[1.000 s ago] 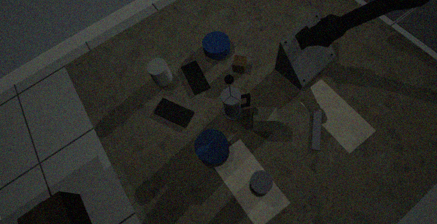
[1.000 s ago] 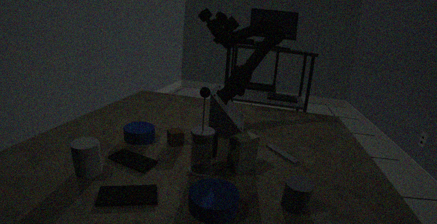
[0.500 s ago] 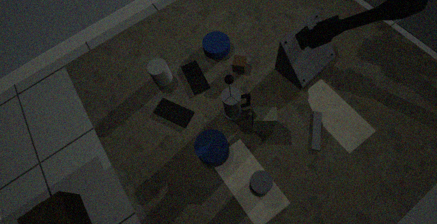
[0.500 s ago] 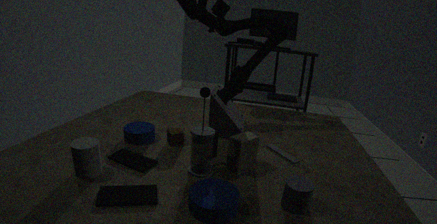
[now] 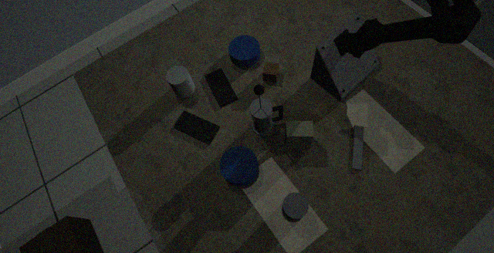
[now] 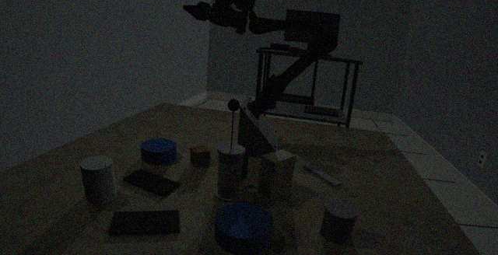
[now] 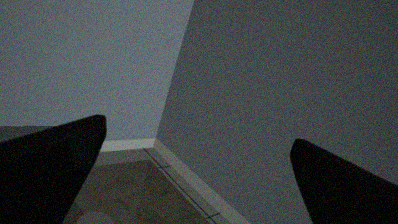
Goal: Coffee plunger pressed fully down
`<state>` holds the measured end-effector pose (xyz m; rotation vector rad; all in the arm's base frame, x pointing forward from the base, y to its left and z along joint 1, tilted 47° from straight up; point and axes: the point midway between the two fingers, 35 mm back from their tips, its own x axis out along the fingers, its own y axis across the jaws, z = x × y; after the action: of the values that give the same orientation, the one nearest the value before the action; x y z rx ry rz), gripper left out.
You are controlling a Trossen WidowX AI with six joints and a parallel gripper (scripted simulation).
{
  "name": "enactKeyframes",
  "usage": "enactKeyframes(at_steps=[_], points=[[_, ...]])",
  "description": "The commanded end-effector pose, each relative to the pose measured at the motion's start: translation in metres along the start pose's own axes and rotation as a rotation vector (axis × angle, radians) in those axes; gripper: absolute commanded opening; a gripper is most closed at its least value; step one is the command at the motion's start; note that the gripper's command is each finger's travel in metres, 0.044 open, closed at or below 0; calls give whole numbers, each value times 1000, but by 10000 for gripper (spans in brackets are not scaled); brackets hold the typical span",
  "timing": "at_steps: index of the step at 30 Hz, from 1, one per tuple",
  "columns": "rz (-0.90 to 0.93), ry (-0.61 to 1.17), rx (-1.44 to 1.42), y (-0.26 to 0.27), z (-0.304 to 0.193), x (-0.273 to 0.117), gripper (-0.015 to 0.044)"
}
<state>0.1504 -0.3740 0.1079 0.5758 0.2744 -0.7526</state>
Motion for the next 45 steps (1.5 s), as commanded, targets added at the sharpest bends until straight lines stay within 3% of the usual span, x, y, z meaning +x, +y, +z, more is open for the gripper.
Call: enactKeyframes(at_steps=[1, 13, 18, 25, 45], points=[[232, 133, -17, 73, -23, 12, 440], [795, 526, -9, 241, -100, -27, 440], [800, 533, -9, 238, -107, -25, 440], [777, 536, -2, 248, -160, -31, 440], [779, 536, -4, 265, -170, -17, 440]])
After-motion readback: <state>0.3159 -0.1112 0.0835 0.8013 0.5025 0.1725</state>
